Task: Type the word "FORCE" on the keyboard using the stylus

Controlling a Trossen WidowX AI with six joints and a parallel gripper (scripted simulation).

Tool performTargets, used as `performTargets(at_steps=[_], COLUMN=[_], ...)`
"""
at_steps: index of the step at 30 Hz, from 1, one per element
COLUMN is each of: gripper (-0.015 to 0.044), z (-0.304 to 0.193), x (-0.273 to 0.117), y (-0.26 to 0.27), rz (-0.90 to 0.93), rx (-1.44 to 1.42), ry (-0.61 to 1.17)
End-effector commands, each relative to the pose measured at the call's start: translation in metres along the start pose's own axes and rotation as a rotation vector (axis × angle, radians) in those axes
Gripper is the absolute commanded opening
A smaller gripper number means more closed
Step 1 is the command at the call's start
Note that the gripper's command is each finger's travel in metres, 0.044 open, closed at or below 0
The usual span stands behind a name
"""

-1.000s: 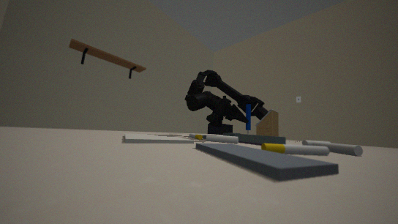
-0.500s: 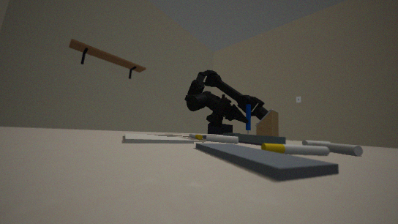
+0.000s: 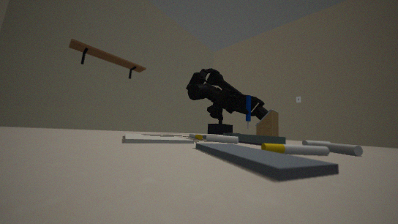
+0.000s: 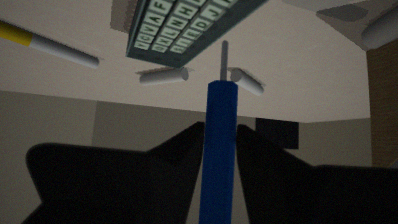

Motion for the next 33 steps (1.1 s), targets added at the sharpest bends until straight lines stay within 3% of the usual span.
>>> performTargets(at_steps=[1, 5, 8, 23, 33], gripper=[0.0081, 0.0064, 0.0, 0.0, 0.0], z=[-0.003, 0.0, -0.002, -0.035, -0.036], x=[-0.002, 0.0, 0.002, 0.043, 0.046], y=[0.0, 0.0, 0.005, 0.07, 0.072], rz=[0.002, 0.0, 0.001, 0.005, 0.005], rx=[0.004, 0.0, 0.0, 0.003, 0.003], ry=[0.004, 0.0, 0.0, 0.007, 0.007])
Point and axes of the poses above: the point midway between the two fingers, 35 mm back from their tips, its own x axis out along the fingers, its own y axis across the jaws, z = x × y, the point moved 2 cm from there along -x, back along the fingers, and after that the axes turned 3 degrees about x, right-handed, at the moved point
